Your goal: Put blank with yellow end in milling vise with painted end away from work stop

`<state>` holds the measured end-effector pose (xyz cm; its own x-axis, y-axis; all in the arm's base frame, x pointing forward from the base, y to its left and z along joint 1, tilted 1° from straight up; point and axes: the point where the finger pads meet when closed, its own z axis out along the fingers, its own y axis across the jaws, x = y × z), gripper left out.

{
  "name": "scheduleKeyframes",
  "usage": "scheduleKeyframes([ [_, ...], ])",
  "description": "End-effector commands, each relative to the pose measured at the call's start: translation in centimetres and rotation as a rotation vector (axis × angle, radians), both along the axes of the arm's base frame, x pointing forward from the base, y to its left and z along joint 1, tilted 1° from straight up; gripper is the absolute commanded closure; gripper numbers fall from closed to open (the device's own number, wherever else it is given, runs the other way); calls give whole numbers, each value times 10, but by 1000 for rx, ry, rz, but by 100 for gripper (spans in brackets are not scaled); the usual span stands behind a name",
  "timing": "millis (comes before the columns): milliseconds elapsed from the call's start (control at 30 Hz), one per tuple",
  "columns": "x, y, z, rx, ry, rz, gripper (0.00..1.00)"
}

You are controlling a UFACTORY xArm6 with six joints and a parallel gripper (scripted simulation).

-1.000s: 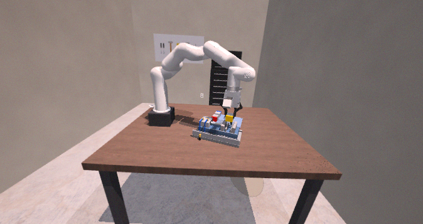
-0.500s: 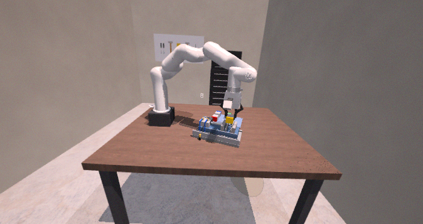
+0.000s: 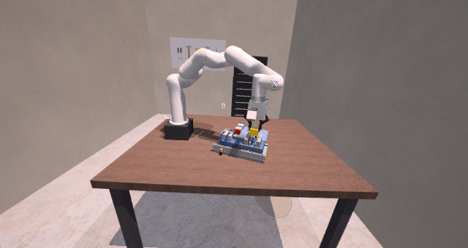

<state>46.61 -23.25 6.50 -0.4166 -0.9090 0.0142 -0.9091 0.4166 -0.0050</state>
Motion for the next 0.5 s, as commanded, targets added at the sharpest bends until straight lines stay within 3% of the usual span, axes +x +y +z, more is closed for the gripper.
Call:
scheduleKeyframes([
  [0, 1, 0, 2, -2, -4, 0, 100],
  [467, 2, 5, 2, -2, -4, 0, 100],
])
